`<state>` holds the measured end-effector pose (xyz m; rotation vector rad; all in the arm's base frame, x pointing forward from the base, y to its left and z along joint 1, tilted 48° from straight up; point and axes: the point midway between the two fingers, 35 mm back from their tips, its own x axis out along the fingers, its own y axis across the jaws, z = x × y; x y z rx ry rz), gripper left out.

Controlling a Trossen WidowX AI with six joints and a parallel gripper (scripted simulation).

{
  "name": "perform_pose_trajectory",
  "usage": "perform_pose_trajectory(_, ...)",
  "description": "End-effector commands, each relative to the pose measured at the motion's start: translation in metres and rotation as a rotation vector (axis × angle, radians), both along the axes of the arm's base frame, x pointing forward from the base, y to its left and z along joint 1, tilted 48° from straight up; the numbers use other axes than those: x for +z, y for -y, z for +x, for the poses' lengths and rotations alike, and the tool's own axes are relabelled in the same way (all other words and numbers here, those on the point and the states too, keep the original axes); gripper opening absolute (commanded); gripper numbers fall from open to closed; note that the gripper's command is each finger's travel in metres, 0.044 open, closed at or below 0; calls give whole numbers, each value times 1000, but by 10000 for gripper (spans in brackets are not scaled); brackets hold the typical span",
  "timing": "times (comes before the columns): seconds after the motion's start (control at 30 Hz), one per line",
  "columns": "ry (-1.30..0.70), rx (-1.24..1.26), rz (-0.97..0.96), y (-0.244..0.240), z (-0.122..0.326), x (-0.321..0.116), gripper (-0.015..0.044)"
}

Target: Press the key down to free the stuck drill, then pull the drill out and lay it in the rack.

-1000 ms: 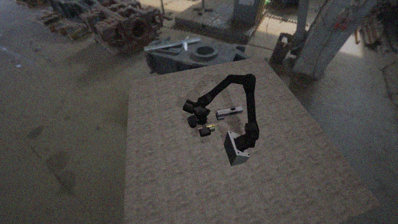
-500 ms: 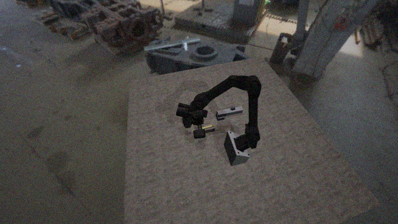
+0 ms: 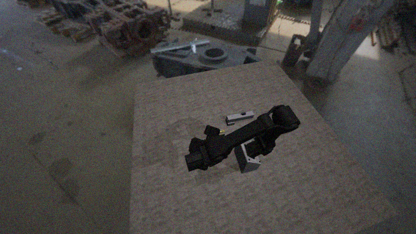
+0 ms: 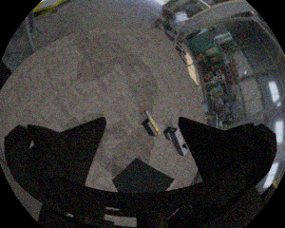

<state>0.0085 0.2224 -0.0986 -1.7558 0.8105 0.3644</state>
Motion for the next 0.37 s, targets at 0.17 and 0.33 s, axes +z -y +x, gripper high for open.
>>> perform_pose_trajectory(0.17,87,51,198,2,-51,12,440)
perform_pose_trajectory(0.33,87,51,198,2,-51,12,440)
